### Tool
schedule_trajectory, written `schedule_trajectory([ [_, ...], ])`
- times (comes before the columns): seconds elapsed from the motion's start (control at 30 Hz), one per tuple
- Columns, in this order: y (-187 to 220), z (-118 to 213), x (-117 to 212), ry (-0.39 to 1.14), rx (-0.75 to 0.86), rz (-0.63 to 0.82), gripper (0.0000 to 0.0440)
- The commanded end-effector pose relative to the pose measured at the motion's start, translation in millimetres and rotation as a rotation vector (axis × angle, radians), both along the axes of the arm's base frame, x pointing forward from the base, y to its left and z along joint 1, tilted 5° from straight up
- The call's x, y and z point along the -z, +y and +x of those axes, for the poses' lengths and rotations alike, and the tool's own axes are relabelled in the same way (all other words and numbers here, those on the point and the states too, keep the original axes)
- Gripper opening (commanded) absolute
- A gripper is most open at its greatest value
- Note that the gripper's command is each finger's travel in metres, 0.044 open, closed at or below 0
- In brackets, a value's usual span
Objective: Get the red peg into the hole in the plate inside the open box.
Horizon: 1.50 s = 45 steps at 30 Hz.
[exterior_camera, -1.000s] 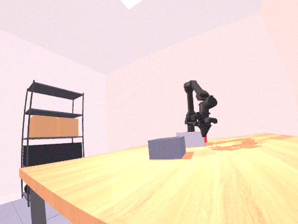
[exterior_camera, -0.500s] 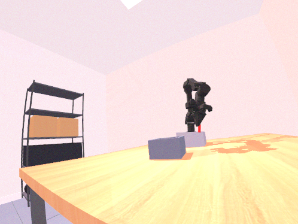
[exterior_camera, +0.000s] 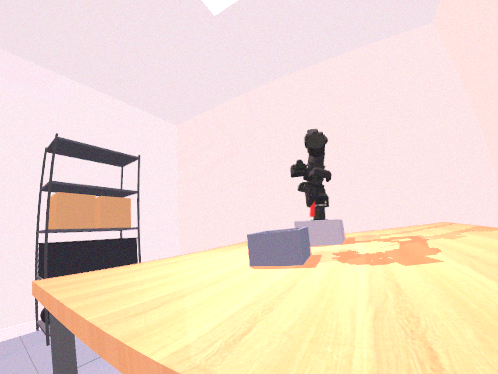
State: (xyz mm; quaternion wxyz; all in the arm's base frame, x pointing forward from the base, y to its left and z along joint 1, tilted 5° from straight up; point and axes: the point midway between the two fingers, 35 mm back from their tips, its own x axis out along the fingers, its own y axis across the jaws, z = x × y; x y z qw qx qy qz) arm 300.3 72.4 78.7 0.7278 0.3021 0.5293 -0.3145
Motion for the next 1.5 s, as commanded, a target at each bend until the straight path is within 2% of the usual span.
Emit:
schedule_trajectory([
  [0.0,-13.7,9.4,-2.3,-0.004,0.024,-0.004,0.0000],
  [0.6,-74.3,44.3,15.0,0.003,0.141,0.012,0.0006],
  [1.0,-93.3,55.8,48.5,0.054,0.172,0.043,0.0018],
  [1.07,-95.0,56.1,57.1,0.067,0.169,0.044,0.0048],
  [1.17,-97.8,56.4,68.3,0.086,0.158,0.041,0.0126],
  [1.23,-99.9,55.6,74.6,0.107,0.146,0.034,0.0157],
  [1.47,-111.4,75.3,83.3,0.095,0.146,0.023,0.0291],
])
